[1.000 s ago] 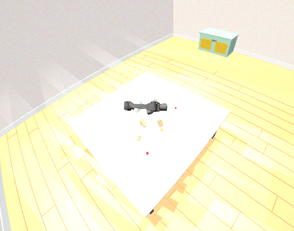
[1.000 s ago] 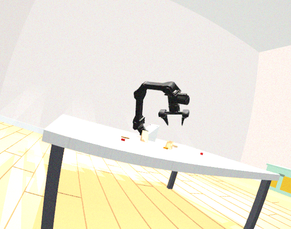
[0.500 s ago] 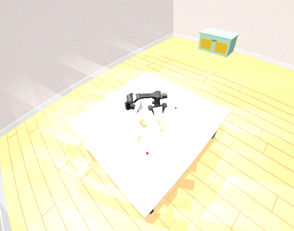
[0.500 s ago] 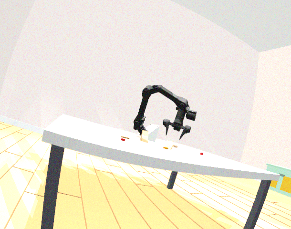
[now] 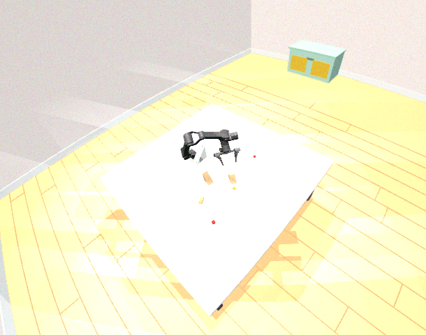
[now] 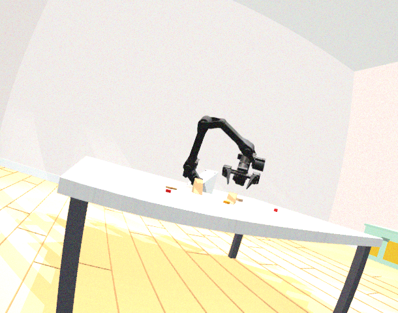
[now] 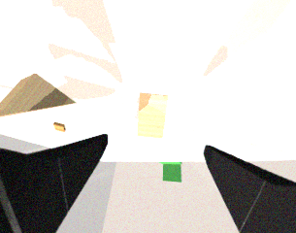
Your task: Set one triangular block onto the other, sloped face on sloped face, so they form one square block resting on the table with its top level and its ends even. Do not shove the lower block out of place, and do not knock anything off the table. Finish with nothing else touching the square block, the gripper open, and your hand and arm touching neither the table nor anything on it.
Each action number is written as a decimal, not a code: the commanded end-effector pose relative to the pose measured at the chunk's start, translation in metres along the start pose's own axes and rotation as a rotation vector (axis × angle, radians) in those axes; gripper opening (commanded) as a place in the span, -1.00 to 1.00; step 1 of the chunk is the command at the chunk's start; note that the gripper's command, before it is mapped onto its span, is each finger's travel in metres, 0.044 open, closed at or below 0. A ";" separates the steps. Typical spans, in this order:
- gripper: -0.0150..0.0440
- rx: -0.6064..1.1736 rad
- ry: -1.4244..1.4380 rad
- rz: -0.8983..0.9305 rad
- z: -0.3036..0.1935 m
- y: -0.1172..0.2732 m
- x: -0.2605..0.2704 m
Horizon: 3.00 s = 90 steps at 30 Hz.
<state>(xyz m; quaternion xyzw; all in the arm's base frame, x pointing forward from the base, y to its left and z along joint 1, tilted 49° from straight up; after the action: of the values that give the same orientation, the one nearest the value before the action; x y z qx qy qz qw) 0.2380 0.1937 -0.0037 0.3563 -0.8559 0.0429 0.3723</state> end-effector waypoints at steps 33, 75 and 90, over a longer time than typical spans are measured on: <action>1.00 0.017 0.007 0.011 -0.002 -0.096 0.004; -0.14 0.019 0.008 0.021 -0.015 -0.110 0.012; -0.49 -0.004 0.004 0.008 -0.037 -0.088 -0.001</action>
<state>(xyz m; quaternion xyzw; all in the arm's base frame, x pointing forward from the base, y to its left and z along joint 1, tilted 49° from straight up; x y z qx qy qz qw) 0.3146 0.1295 -0.0037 0.3492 -0.8532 0.0437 0.3849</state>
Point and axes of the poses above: the point midway between the two fingers, 35 mm back from their tips, its own y axis back along the fingers, its own x axis across the jaws, z = x × y, the point moved 9 cm from there along y, back along the fingers, and after that the axes turned 5 degrees about y, right-handed, at the moved point
